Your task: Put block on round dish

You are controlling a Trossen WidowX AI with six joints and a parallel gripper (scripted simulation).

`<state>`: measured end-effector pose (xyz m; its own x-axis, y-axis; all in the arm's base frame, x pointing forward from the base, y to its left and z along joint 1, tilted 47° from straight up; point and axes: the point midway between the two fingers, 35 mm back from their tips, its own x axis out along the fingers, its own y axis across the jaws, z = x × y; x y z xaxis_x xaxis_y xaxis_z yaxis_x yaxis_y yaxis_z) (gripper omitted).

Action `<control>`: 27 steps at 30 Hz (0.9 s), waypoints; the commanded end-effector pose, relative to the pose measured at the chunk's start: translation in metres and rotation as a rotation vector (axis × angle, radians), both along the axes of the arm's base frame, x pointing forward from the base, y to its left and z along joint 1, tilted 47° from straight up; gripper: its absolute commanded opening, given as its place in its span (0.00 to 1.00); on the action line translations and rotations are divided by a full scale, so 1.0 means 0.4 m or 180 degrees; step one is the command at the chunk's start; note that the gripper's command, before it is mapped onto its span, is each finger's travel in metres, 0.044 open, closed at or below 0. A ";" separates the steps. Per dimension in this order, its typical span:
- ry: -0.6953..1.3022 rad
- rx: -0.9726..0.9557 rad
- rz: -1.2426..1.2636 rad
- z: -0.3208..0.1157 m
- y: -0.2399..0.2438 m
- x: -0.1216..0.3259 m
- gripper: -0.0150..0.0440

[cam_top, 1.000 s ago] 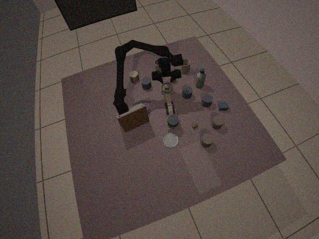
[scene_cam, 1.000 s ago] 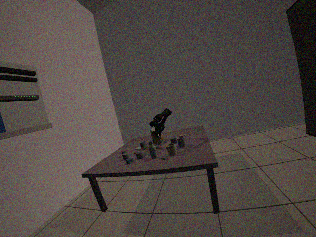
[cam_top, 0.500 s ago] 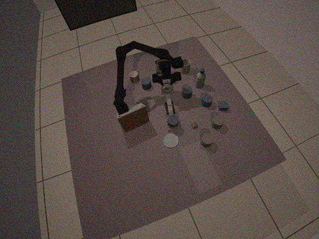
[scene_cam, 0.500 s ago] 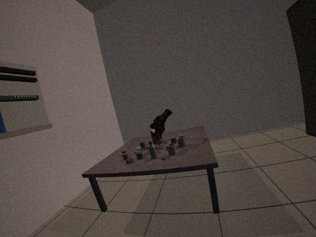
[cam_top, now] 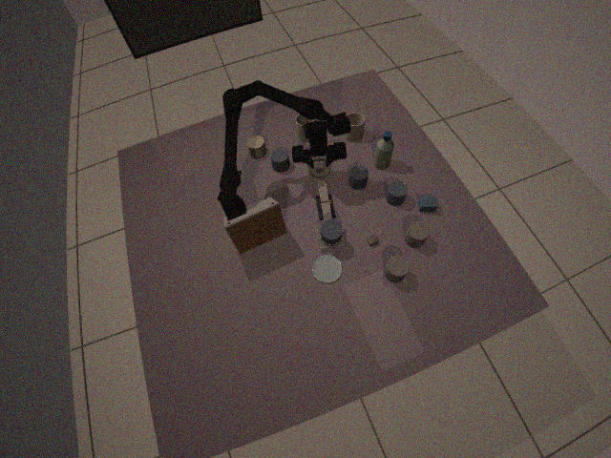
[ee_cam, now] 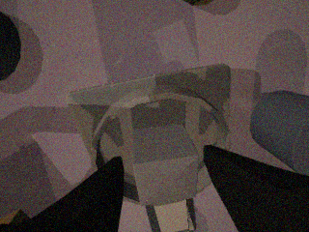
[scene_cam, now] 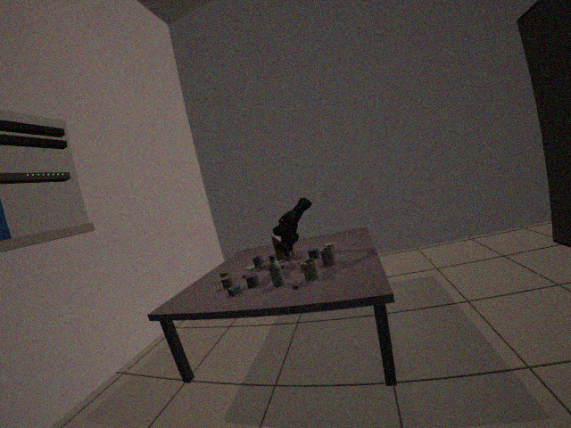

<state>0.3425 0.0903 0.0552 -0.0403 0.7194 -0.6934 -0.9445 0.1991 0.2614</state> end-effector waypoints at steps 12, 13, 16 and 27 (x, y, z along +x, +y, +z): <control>0.0033 0.0013 -0.0010 -0.001 -0.002 -0.001 0.29; 0.0033 0.0009 -0.0011 0.006 -0.010 0.001 0.25; 0.0032 0.0000 -0.0013 0.033 -0.041 0.008 0.25; 0.0037 -0.0002 -0.0011 0.141 -0.154 0.010 0.25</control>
<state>0.3476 0.0406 0.1017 -0.0407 0.7206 -0.6921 -0.9402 0.2068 0.2706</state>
